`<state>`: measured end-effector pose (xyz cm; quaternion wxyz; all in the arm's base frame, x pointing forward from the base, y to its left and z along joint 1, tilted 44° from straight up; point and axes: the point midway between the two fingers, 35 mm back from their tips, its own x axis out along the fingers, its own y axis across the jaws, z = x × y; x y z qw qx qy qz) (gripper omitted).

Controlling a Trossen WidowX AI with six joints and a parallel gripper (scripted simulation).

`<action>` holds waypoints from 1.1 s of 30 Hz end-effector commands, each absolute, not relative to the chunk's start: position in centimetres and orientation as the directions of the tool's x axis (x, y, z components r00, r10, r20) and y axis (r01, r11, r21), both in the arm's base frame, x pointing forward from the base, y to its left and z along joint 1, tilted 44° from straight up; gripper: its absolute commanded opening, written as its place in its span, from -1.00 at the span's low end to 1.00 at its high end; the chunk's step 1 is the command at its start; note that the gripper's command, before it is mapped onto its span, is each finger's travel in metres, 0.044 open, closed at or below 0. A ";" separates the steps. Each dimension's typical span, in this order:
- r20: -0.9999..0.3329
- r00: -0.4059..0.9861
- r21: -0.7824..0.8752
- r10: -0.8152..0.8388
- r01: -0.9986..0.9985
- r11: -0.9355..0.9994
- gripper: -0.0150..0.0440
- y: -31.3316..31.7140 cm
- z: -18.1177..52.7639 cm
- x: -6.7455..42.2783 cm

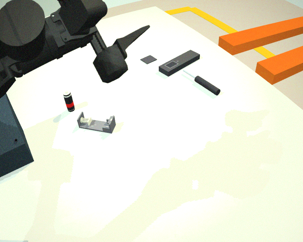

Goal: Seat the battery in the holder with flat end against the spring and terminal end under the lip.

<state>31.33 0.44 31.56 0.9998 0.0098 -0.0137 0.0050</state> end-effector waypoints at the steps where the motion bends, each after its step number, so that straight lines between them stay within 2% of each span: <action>1: 0.016 1.000 0.028 0.009 -0.010 1.000 0.78 0.5 31.3 31.5; 5: -0.211 0.977 0.181 -0.003 0.043 0.982 0.42 1.5 26.6 34.4; 9: -0.465 0.885 0.287 -0.032 0.185 0.940 0.06 2.9 20.6 36.4; 15: -0.751 0.648 0.242 -0.125 0.447 0.861 -0.47 5.0 11.7 36.9; 19: -0.860 0.457 0.106 -0.228 0.595 0.797 -0.49 6.0 6.4 35.9; 23: -0.893 0.270 -0.077 -0.359 0.695 0.715 -0.49 6.7 1.8 34.0; 29: -0.821 0.050 -0.326 -0.568 0.776 0.540 -0.49 7.0 -2.9 30.9; 33: -0.728 -0.029 -0.437 -0.685 0.789 0.432 -0.49 7.0 -4.7 29.2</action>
